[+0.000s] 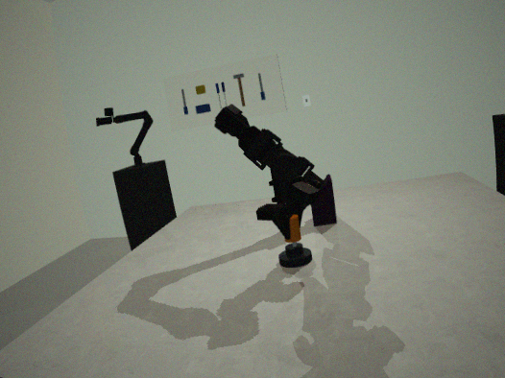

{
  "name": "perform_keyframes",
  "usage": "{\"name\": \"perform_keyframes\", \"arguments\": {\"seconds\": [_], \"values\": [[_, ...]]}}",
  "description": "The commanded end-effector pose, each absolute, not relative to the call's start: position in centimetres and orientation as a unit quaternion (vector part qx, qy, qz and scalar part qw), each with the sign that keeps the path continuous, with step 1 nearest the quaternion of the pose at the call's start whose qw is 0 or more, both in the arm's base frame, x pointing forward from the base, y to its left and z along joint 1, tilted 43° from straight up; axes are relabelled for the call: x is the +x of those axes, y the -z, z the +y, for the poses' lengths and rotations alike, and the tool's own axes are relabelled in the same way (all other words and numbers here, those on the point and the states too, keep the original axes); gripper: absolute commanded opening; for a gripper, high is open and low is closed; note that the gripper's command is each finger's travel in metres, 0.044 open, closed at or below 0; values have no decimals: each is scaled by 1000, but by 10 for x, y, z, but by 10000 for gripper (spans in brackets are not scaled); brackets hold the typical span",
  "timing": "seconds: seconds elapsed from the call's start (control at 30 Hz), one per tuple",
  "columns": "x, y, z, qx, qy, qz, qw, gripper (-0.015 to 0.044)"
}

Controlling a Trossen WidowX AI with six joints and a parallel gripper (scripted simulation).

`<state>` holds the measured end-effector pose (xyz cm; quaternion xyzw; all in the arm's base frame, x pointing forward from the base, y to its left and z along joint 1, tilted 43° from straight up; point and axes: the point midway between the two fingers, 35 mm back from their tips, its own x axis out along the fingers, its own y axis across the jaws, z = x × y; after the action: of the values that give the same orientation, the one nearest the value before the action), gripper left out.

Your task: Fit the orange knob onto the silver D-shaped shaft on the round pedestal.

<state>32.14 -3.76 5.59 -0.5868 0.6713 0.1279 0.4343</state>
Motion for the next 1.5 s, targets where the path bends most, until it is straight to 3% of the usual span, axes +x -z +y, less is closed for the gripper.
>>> {"name": "perform_keyframes", "arguments": {"seconds": [0.0,1.47], "values": [[323,-58,-36,-588,-126,670,435,0],[322,-59,-36,-484,17,682,548,0]]}}
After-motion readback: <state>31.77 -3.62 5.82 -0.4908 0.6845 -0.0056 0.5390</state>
